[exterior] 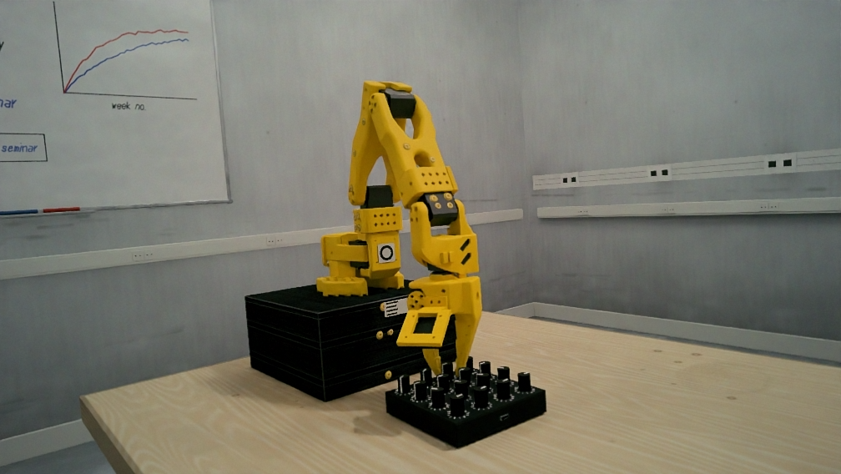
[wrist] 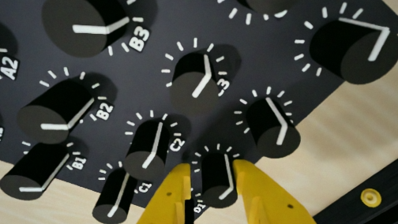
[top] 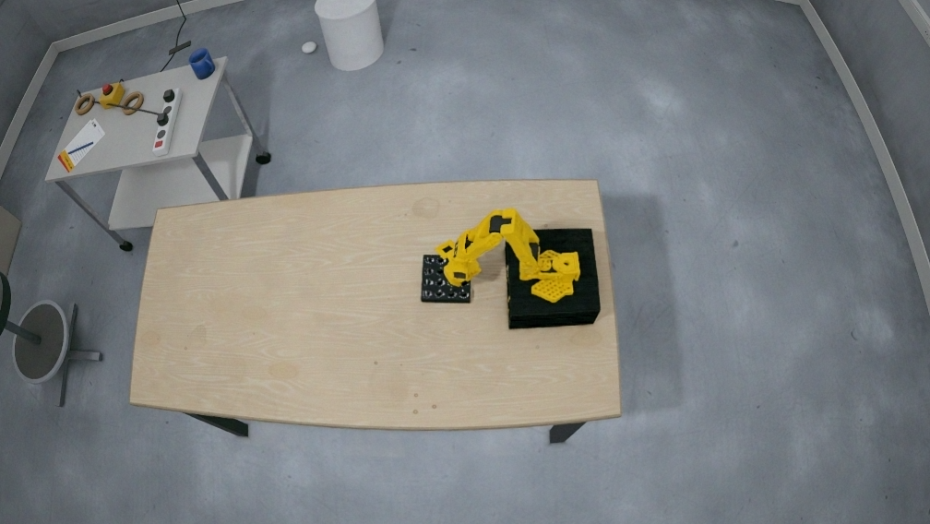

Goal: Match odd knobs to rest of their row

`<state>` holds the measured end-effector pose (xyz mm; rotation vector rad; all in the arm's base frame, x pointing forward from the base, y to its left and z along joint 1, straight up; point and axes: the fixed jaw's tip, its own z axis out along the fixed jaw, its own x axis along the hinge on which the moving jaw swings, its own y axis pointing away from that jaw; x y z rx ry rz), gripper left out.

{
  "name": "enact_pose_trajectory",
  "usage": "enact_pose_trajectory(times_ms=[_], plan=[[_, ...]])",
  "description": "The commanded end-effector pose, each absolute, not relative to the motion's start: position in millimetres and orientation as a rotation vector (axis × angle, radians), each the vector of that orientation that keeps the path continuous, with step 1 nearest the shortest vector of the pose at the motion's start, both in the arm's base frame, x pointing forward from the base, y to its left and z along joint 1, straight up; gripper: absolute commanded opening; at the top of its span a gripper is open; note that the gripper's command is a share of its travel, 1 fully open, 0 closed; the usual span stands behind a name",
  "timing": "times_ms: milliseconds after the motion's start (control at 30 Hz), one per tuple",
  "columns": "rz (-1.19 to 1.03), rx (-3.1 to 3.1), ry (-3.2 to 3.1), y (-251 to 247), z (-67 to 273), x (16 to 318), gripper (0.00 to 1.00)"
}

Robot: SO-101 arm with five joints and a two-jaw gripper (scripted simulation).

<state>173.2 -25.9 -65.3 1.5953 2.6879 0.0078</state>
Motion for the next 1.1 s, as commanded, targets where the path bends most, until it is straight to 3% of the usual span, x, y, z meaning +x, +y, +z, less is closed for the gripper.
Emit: enact_pose_trajectory(times_ms=[0,1067], plan=[[-0.001,1.609,2.7,-25.1,-67.1,170.6,0.1],[-0.001,1.609,2.7,-25.3,-66.4,167.4,0.1]])
